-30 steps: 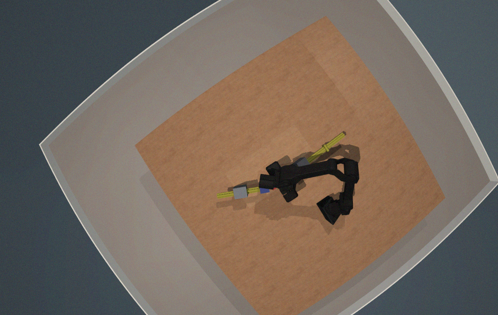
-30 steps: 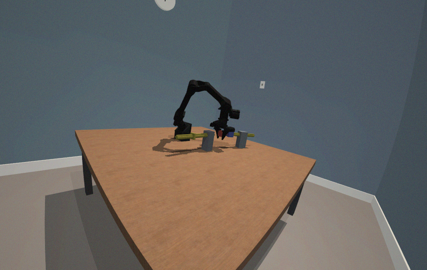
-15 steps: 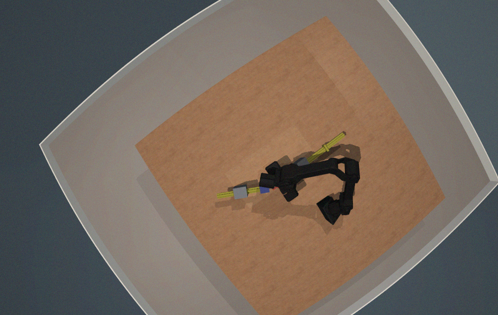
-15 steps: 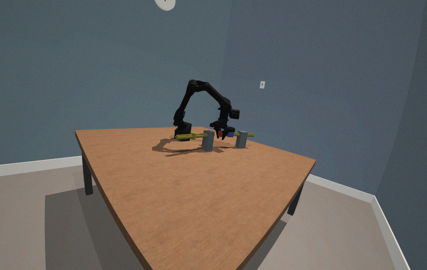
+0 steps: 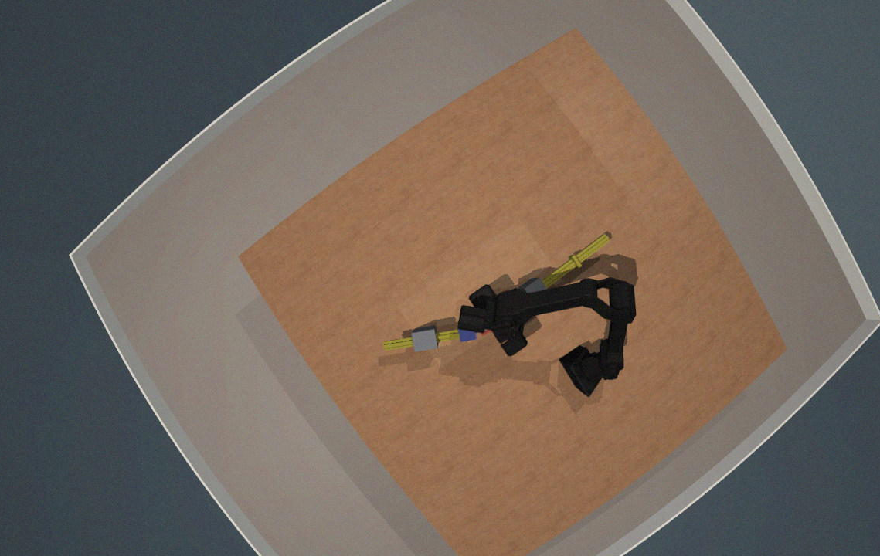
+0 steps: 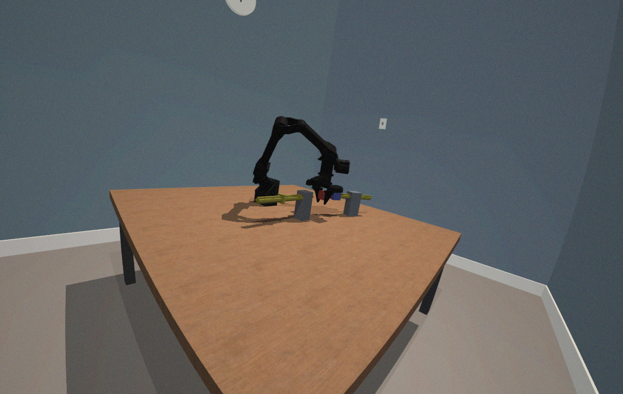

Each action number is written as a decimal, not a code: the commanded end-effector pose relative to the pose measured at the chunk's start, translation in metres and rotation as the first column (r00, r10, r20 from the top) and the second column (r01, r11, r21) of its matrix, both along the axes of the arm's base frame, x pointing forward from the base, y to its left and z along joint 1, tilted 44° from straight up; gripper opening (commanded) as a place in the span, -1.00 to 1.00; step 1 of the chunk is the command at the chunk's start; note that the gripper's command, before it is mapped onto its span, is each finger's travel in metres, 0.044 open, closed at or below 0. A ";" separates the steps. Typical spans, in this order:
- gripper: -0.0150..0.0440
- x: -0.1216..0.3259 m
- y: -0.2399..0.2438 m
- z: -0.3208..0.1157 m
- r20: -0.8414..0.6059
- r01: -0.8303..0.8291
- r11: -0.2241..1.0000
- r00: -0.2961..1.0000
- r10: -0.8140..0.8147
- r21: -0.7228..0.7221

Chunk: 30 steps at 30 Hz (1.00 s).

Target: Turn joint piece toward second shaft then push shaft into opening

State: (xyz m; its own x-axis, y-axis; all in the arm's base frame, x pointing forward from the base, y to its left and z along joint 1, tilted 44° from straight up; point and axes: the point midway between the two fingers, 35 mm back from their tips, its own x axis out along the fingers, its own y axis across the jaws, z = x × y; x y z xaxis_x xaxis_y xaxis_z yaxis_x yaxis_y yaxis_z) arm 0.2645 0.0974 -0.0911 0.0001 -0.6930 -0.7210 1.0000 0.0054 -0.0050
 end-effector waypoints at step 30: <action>1.00 -0.001 0.021 0.018 0.000 -0.008 0.990 1.000 0.008 -0.143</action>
